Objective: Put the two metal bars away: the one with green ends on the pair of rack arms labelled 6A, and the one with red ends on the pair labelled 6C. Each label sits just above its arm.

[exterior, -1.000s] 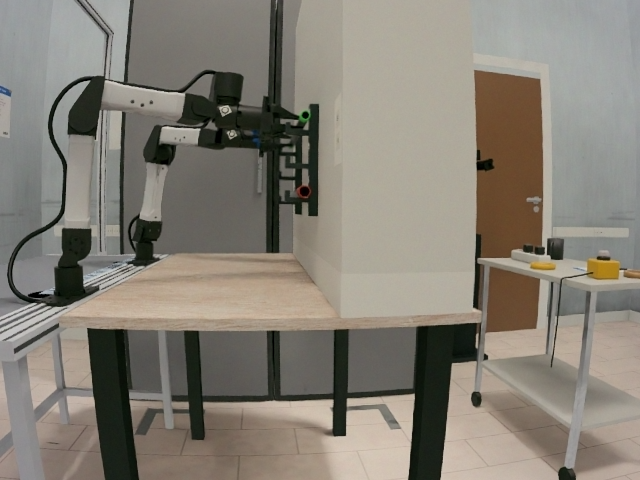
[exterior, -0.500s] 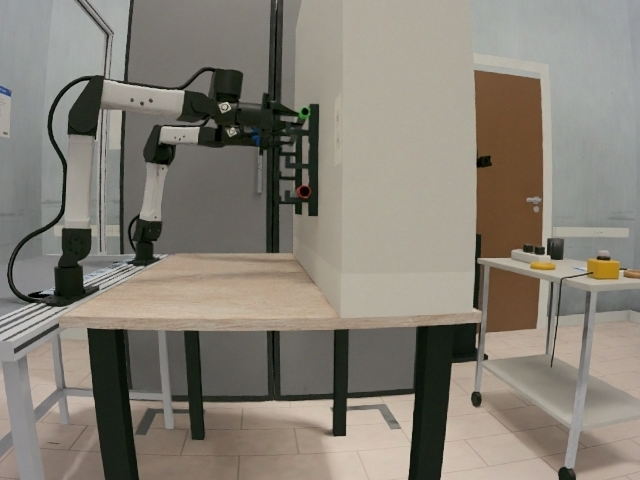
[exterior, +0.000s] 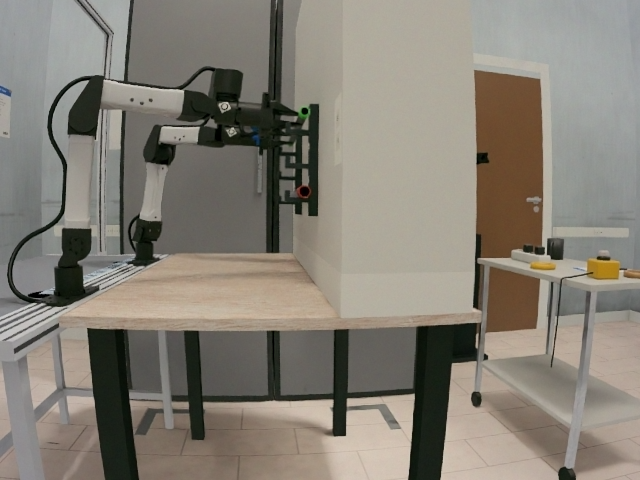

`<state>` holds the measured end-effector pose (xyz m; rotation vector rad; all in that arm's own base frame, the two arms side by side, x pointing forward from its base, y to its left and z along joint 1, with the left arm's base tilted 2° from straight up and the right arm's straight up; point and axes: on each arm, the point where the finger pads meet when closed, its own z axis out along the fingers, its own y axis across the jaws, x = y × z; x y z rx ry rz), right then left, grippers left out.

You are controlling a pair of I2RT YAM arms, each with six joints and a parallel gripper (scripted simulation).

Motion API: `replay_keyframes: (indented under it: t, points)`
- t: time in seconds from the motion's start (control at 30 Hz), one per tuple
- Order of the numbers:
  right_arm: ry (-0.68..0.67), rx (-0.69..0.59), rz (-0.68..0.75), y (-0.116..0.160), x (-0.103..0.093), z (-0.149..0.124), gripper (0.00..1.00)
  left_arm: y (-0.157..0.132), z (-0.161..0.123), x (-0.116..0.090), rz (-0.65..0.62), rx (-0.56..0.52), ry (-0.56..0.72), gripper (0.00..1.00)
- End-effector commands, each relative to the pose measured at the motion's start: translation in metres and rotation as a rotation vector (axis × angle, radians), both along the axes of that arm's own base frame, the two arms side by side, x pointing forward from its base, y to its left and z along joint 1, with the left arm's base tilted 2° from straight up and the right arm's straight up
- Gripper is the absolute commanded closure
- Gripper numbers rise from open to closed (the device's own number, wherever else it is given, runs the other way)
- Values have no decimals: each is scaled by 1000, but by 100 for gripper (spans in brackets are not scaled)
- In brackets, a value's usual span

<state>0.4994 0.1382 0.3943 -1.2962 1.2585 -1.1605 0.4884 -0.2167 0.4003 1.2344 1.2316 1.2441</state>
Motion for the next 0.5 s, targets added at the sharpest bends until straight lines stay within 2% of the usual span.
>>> replay_keyframes:
  t: [0.0, 0.47]
  points:
    - [-90, 14, 8, 2, -10, 39, 100, -6, 20, -8, -13, -13, -45, 100]
    - [-90, 14, 8, 2, -20, 40, 100, -6, 19, -18, -13, -13, -45, 100]
